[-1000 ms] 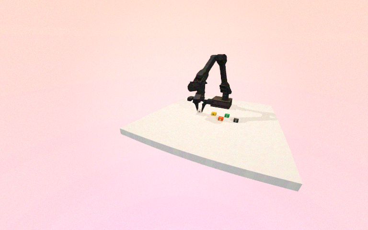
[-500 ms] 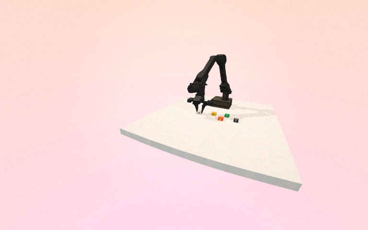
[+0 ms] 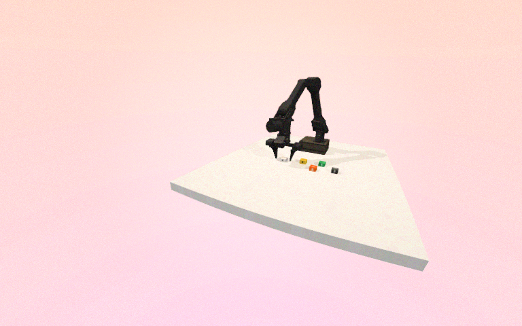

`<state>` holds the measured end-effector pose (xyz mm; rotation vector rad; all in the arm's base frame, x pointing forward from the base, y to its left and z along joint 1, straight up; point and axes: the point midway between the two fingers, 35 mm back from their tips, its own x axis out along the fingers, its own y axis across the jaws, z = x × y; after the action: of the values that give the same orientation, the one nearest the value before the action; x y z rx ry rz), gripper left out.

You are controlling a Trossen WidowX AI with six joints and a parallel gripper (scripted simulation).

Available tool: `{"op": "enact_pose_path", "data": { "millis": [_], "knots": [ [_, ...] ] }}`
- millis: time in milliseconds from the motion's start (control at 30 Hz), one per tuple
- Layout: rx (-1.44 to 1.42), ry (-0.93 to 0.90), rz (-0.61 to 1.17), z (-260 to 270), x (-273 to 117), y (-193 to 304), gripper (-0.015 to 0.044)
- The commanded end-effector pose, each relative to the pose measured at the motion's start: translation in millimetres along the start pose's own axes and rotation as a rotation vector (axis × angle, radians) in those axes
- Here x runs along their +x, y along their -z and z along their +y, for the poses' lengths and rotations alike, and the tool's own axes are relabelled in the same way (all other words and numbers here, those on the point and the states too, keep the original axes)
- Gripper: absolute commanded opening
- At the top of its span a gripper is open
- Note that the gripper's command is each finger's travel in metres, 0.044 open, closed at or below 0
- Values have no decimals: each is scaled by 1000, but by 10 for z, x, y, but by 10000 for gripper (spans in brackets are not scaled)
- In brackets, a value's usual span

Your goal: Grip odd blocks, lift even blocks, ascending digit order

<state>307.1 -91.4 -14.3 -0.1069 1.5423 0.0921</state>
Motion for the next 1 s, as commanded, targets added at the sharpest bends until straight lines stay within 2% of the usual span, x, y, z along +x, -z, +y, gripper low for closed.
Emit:
{"op": "enact_pose_path", "data": {
  "millis": [0,100,300,367,533,667,967],
  "knots": [
    [-4,-1,3,2,-18,8,400],
    [-4,-1,3,1,-323,5,400],
    [-4,-1,3,1,-352,7,400],
    [-4,-1,2,-4,-453,-6,348],
    [-4,-1,2,-2,-1136,-1,216],
    [-4,-1,2,-1,-1163,2,120],
    [-4,-1,2,-1,-1163,2,120]
  ]
}}
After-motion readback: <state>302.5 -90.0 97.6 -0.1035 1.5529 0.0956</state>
